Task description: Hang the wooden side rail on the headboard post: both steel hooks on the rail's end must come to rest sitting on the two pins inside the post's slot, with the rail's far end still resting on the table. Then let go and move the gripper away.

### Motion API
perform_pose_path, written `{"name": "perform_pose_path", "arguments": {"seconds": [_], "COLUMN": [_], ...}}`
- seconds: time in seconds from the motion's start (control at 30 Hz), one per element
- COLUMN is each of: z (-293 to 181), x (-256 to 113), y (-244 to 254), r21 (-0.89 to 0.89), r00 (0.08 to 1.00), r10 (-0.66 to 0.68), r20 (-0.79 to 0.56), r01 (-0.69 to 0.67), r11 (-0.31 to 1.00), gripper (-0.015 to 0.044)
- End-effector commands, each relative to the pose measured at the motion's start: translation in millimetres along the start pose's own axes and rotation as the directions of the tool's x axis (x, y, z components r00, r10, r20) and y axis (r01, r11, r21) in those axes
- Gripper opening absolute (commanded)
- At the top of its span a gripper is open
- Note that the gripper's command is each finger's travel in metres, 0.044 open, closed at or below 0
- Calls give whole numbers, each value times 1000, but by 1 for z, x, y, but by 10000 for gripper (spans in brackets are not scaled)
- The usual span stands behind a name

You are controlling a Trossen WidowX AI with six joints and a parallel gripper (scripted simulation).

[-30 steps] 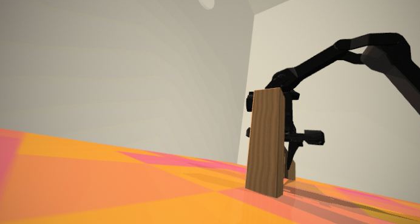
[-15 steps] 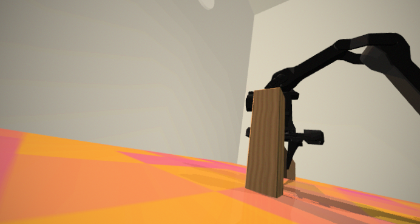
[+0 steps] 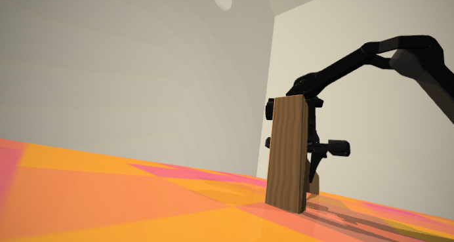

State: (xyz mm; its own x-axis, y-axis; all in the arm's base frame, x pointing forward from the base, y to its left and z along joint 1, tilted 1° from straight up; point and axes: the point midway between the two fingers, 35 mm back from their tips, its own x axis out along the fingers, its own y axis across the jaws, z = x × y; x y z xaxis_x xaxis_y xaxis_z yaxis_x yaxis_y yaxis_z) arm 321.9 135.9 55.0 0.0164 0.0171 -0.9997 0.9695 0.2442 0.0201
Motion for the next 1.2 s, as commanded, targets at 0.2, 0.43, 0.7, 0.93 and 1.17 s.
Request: {"name": "perform_pose_path", "arguments": {"seconds": [0.2, 0.43, 0.7, 0.93, 1.17], "z": [-2, -2, -3, -4, -5], "x": [0, 0, -1, -2, -3], "y": [0, -1, 0, 1, 2], "r21": [1, 1, 1, 1, 1], "r00": [1000, 1000, 1000, 1000, 1000], "r10": [6, 6, 6, 6, 6], "r20": [0, 0, -1, -1, -1], "r01": [-6, -6, -6, -6, -6], "r11": [1000, 1000, 1000, 1000, 1000], "gripper": [0, 0, 0, 0, 0]}}
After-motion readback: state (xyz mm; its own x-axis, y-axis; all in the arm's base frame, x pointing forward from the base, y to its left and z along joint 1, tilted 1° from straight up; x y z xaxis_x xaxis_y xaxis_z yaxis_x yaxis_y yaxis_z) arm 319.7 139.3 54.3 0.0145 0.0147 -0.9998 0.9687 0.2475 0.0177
